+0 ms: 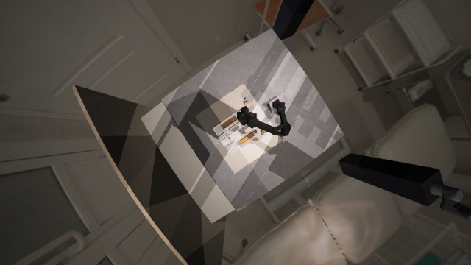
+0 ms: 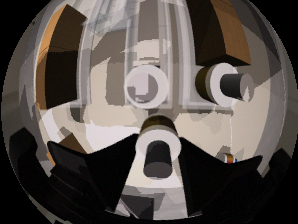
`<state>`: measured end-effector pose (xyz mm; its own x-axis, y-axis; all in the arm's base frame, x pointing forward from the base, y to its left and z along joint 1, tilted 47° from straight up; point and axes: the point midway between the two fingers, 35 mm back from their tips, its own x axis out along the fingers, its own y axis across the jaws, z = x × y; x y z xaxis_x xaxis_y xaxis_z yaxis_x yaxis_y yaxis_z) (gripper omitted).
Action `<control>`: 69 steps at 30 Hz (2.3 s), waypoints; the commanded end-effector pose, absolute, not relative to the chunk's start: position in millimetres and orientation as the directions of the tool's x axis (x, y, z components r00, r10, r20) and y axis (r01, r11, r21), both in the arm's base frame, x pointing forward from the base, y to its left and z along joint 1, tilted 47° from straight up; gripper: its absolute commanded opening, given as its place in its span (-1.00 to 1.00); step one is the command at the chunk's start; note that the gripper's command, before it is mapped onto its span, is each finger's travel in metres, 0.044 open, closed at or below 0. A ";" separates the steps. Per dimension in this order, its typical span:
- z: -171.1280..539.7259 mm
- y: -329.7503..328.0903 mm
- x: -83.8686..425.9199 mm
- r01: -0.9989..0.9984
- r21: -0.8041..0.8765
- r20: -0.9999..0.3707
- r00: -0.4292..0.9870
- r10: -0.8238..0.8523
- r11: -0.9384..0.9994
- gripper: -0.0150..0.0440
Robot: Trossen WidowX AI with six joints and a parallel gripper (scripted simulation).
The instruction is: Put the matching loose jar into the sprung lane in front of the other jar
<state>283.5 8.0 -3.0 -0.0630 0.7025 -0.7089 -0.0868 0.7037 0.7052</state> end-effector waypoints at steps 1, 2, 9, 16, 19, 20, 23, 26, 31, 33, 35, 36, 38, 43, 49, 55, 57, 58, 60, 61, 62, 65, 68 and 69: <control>-8.0 3.9 273.1 -0.050 0.694 -0.719 -0.109 0.687 0.718 -0.49; -9.0 1.8 269.7 -0.036 0.690 -0.721 -0.124 0.682 0.723 -0.49; 21.6 -20.0 281.0 -0.077 0.703 -0.711 -0.105 0.695 0.707 -0.49; 55.0 -41.3 287.2 -0.118 0.714 -0.700 -0.085 0.709 0.690 -0.49; 62.3 -45.7 287.8 -0.127 0.716 -0.697 -0.081 0.712 0.687 -0.49; 62.3 -45.7 287.8 -0.127 0.716 -0.697 -0.081 0.712 0.687 -0.49; 56.9 -40.0 288.8 -0.131 0.715 -0.698 -0.080 0.712 0.686 -0.49; 46.0 -28.3 290.2 -0.139 0.715 -0.698 -0.080 0.712 0.685 -0.49; 29.4 -9.0 290.5 -0.151 0.716 -0.696 -0.080 0.713 0.682 -0.49; 27.2 -6.4 290.4 -0.153 0.716 -0.696 -0.080 0.714 0.681 -0.49; 26.8 -5.9 290.4 -0.153 0.716 -0.696 -0.080 0.714 0.681 -0.49; 25.9 -5.0 290.3 -0.153 0.716 -0.696 -0.080 0.714 0.681 -0.49; 23.0 -2.0 290.2 -0.153 0.716 -0.696 -0.080 0.714 0.681 -0.49; 12.3 9.4 289.1 -0.153 0.717 -0.695 -0.080 0.714 0.681 -0.49; 10.9 11.0 289.3 -0.153 0.717 -0.695 -0.080 0.714 0.680 -0.49; 10.9 11.3 291.5 -0.153 0.717 -0.695 -0.079 0.714 0.680 -0.49; 11.0 11.4 292.3 -0.153 0.717 -0.695 -0.079 0.714 0.680 -0.49; 11.0 11.5 292.7 -0.153 0.717 -0.695 -0.079 0.714 0.680 -0.49; 11.0 11.6 293.5 -0.153 0.716 -0.695 -0.079 0.714 0.681 -0.49; 11.0 11.7 293.9 -0.154 0.716 -0.695 -0.079 0.714 0.681 -0.49; 11.0 11.8 294.3 -0.154 0.716 -0.695 -0.079 0.714 0.681 -0.49; 11.0 12.0 295.5 -0.154 0.716 -0.695 -0.079 0.714 0.681 -0.49; 11.0 12.2 296.7 -0.154 0.716 -0.695 -0.079 0.714 0.681 -0.49; 11.1 12.2 297.1 -0.154 0.716 -0.695 -0.079 0.714 0.681 -0.49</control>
<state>294.9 11.6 11.8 -0.0800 0.7122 -0.6974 -0.1575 0.6818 0.7143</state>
